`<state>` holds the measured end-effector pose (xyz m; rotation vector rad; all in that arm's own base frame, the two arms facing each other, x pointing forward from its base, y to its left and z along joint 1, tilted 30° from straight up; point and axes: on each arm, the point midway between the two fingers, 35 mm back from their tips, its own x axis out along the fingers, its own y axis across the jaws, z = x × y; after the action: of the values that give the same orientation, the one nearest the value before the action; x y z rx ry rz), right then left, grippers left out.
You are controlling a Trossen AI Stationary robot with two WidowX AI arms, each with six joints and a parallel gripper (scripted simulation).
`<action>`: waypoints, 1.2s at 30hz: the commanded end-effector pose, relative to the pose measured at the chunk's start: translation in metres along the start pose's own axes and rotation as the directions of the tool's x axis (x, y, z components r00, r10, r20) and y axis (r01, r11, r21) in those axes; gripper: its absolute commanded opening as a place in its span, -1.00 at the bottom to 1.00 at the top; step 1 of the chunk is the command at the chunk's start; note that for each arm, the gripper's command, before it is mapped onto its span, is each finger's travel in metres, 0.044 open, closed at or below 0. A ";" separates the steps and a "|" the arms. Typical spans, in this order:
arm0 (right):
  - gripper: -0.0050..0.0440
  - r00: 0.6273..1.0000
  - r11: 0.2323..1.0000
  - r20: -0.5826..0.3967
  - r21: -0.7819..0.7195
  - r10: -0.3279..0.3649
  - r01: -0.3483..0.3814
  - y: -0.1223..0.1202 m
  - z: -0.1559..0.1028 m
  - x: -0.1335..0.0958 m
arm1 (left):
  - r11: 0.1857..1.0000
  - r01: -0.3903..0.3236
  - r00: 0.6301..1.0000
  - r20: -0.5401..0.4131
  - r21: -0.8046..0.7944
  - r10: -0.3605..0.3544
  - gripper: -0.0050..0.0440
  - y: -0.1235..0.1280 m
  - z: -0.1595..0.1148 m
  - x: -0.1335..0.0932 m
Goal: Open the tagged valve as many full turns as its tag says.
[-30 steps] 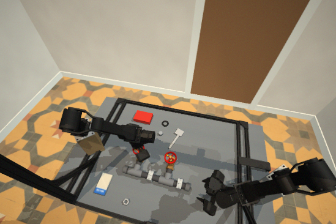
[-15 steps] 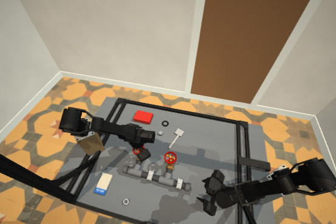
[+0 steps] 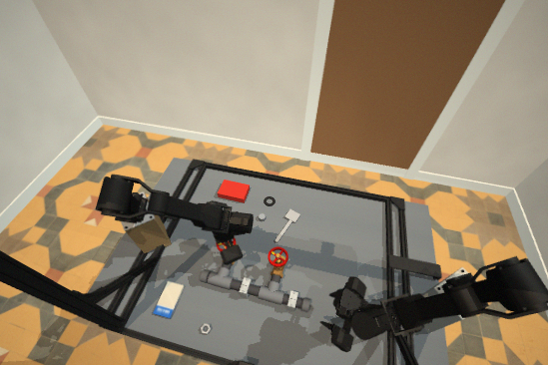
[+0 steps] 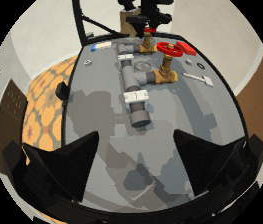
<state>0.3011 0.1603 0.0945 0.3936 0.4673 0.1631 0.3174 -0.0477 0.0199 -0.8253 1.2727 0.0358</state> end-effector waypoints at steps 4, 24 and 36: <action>0.84 1.000 1.000 0.000 0.000 0.000 0.000 0.000 0.000 0.000 | 0.919 0.000 1.000 -0.001 0.394 0.000 0.84 0.000 0.000 0.000; 0.84 1.000 1.000 0.000 0.000 0.000 0.000 0.000 0.000 0.000 | 0.154 0.002 1.000 -0.002 0.988 0.001 0.84 0.000 0.000 0.000; 0.84 1.000 1.000 0.000 0.000 0.000 0.000 0.000 0.000 0.000 | 0.064 0.001 1.000 -0.001 0.998 0.001 0.44 0.000 0.000 0.000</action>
<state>0.3011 0.1603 0.0945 0.3936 0.4673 0.1631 0.3173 -0.0478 0.0199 0.4845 0.9315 -0.8279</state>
